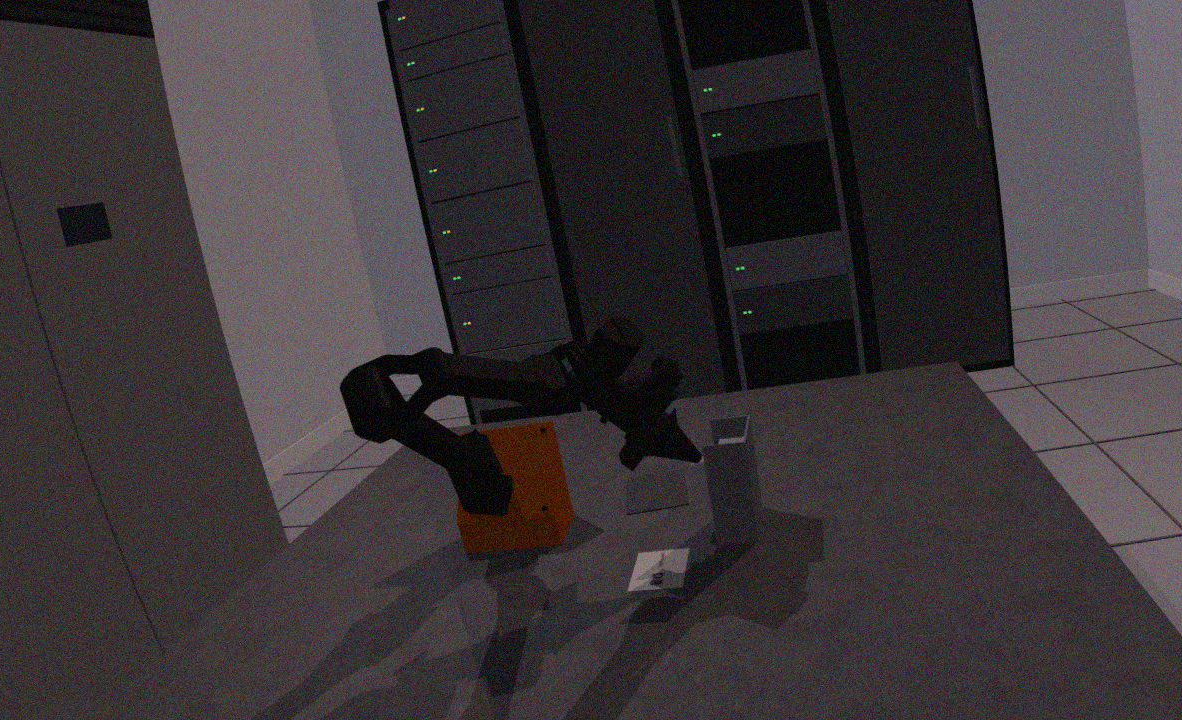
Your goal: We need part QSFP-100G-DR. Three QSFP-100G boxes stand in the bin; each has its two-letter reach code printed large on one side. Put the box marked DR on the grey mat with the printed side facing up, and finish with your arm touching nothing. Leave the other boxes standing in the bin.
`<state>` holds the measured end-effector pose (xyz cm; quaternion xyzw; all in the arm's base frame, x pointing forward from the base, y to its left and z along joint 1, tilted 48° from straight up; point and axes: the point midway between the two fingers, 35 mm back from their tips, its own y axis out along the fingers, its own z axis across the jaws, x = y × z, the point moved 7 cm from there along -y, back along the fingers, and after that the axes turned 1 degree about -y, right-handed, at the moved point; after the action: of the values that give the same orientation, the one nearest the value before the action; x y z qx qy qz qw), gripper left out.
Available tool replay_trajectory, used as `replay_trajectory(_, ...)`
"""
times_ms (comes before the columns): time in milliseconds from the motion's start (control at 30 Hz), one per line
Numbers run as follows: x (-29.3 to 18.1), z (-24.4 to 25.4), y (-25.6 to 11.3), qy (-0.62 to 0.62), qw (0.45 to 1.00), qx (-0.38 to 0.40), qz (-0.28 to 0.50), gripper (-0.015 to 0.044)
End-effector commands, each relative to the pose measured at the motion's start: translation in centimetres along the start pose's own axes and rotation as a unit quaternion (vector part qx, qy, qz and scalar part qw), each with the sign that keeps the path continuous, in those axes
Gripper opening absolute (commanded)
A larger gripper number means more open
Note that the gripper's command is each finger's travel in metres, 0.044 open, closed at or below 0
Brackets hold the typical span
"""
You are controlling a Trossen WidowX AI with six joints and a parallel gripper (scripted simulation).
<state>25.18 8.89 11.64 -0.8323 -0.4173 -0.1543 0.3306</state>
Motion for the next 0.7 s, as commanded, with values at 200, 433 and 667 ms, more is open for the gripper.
replay_trajectory(200, -0.94, 0.01, -0.15, -0.002, 1.0, -0.002, 0.006, 0.0)
replay_trajectory(433, -1.26, 0.02, -0.24, -0.002, 1.0, -0.002, 0.006, 0.0)
replay_trajectory(667, -1.6, 0.02, -0.3, -0.002, 1.0, -0.002, 0.006, 0.0)
